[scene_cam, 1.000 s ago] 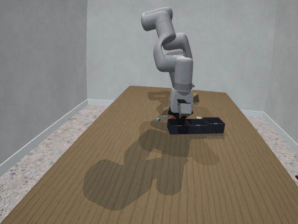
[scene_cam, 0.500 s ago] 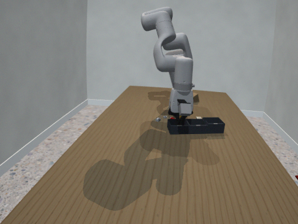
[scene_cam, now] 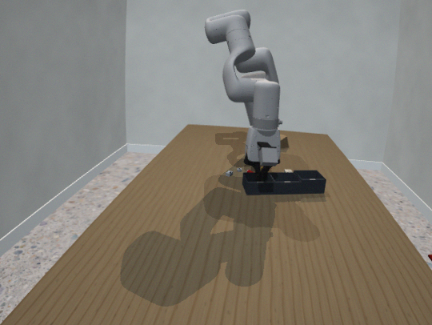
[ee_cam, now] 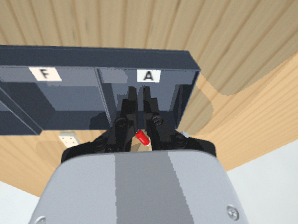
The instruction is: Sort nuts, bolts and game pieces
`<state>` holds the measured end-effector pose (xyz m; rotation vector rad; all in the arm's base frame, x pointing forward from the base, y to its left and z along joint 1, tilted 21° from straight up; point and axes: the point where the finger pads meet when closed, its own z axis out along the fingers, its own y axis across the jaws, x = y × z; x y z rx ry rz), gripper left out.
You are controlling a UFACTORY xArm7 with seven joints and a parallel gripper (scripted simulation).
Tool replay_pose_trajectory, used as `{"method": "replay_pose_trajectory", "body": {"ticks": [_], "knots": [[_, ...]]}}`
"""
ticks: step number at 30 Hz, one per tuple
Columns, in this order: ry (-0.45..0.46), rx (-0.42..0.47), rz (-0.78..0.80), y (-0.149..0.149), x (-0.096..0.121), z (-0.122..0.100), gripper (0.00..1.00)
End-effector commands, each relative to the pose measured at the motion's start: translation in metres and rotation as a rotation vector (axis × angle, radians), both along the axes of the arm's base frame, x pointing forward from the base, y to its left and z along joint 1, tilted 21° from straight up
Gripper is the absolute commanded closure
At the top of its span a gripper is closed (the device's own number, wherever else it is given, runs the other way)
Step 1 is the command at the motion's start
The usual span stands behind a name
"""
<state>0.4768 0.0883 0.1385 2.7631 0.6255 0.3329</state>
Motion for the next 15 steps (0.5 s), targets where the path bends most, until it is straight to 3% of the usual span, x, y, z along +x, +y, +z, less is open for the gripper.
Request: {"method": "replay_pose_trajectory", "body": {"ticks": [1, 15], "knots": [[-0.003, 0.001, 0.001, 0.002, 0.000, 0.004, 0.93], [-0.003, 0.001, 0.001, 0.006, -0.005, 0.022, 0.93]]}}
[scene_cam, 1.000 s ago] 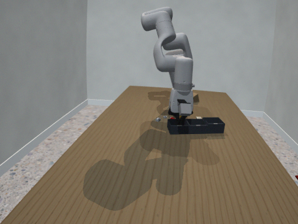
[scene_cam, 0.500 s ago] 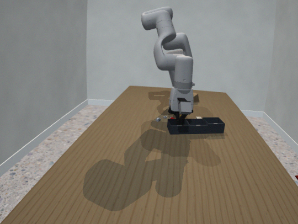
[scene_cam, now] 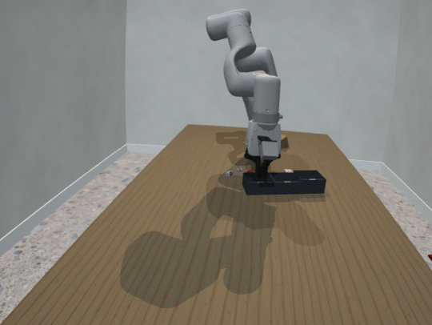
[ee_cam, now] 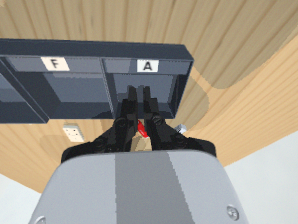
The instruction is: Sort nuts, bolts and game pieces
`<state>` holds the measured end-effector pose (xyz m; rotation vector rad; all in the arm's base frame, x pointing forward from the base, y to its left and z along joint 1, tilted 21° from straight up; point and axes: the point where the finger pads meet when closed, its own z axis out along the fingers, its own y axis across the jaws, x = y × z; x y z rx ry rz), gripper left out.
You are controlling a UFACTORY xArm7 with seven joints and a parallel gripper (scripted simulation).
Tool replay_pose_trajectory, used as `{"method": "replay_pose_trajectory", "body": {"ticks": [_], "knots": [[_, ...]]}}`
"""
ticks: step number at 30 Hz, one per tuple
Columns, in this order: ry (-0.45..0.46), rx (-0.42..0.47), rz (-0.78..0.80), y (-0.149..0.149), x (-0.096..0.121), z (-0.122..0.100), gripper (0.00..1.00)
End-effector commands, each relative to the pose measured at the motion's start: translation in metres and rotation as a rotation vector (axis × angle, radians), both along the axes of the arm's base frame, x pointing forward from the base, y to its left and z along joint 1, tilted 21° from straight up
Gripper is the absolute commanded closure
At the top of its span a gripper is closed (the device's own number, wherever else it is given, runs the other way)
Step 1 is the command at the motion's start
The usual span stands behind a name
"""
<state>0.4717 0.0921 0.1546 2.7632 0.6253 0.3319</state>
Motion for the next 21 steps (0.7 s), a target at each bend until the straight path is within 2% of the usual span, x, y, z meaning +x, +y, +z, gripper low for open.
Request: {"method": "replay_pose_trajectory", "body": {"ticks": [1, 10, 14, 21], "knots": [[-0.004, 0.001, 0.001, 0.002, 0.000, 0.006, 0.93], [-0.004, 0.001, 0.001, 0.009, -0.009, 0.035, 0.93], [-0.004, 0.001, 0.001, 0.009, -0.009, 0.035, 0.93], [-0.004, 0.001, 0.002, 0.031, -0.018, 0.027, 0.93]]}}
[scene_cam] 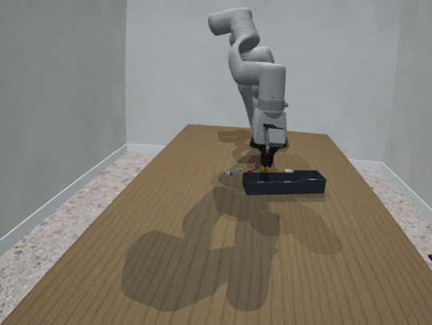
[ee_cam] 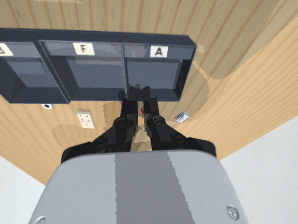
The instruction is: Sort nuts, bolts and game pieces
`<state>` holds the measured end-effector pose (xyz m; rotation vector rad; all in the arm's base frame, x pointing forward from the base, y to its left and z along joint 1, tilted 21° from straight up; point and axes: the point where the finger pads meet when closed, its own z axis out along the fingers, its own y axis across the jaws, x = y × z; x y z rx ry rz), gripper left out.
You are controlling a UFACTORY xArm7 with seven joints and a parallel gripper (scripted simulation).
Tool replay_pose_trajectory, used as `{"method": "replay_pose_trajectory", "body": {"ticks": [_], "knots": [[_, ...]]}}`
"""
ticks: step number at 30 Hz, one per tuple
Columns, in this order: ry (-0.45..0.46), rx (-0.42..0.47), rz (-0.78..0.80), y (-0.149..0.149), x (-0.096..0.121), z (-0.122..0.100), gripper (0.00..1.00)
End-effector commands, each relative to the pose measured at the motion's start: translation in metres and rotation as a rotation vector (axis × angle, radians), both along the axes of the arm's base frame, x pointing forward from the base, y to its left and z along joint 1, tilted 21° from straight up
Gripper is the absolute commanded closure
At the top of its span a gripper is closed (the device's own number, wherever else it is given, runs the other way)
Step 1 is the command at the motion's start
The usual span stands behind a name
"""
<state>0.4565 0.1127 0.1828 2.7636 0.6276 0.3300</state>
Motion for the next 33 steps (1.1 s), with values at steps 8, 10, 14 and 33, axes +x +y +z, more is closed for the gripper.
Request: {"method": "replay_pose_trajectory", "body": {"ticks": [8, 10, 14, 33], "knots": [[-0.005, 0.002, 0.000, 0.046, -0.016, -0.014, 0.93], [-0.005, 0.002, 0.000, 0.055, -0.019, -0.017, 0.93], [-0.005, 0.002, 0.000, 0.063, -0.022, -0.020, 0.93], [-0.005, 0.002, 0.000, 0.054, -0.011, -0.057, 0.93]]}}
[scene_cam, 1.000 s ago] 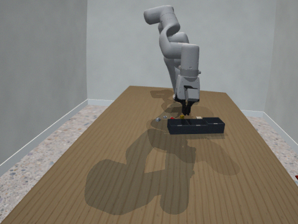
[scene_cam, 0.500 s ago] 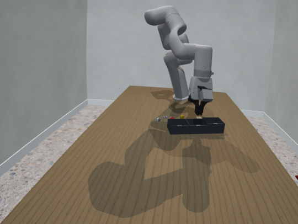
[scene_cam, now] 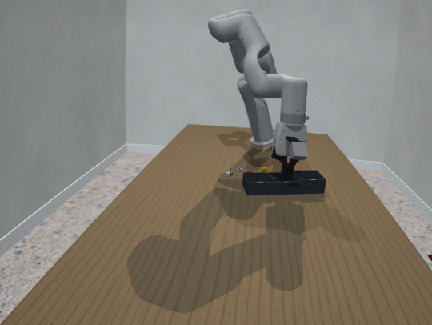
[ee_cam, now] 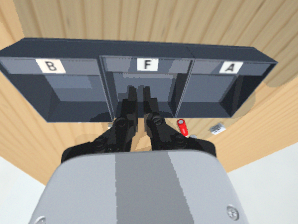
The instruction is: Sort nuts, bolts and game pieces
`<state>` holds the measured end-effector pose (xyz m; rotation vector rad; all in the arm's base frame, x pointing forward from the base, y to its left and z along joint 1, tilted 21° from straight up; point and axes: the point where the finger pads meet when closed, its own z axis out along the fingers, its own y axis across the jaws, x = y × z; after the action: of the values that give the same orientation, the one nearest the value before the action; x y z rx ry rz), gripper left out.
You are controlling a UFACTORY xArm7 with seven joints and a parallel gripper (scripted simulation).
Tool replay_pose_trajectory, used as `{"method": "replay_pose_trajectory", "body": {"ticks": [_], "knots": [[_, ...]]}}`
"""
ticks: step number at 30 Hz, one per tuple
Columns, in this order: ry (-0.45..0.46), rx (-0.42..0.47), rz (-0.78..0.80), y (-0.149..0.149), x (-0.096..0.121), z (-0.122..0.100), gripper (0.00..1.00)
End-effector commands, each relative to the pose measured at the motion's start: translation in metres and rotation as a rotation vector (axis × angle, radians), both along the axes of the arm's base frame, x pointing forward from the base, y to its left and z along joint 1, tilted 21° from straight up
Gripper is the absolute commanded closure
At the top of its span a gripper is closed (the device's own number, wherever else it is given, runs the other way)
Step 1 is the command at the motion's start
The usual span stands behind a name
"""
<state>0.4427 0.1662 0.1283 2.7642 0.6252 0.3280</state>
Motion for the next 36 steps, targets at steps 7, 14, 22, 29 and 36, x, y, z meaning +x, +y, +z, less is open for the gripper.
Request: {"method": "replay_pose_trajectory", "body": {"ticks": [7, 14, 22, 29, 36], "knots": [[-0.006, 0.002, 0.002, -0.003, 0.008, -0.020, 0.93], [-0.006, 0.002, 0.002, -0.004, 0.009, -0.021, 0.93], [-0.006, 0.002, 0.002, -0.004, 0.009, -0.021, 0.93], [-0.006, 0.002, 0.002, -0.004, 0.009, -0.021, 0.93], [-0.006, 0.002, 0.002, -0.004, 0.009, -0.021, 0.93]]}}
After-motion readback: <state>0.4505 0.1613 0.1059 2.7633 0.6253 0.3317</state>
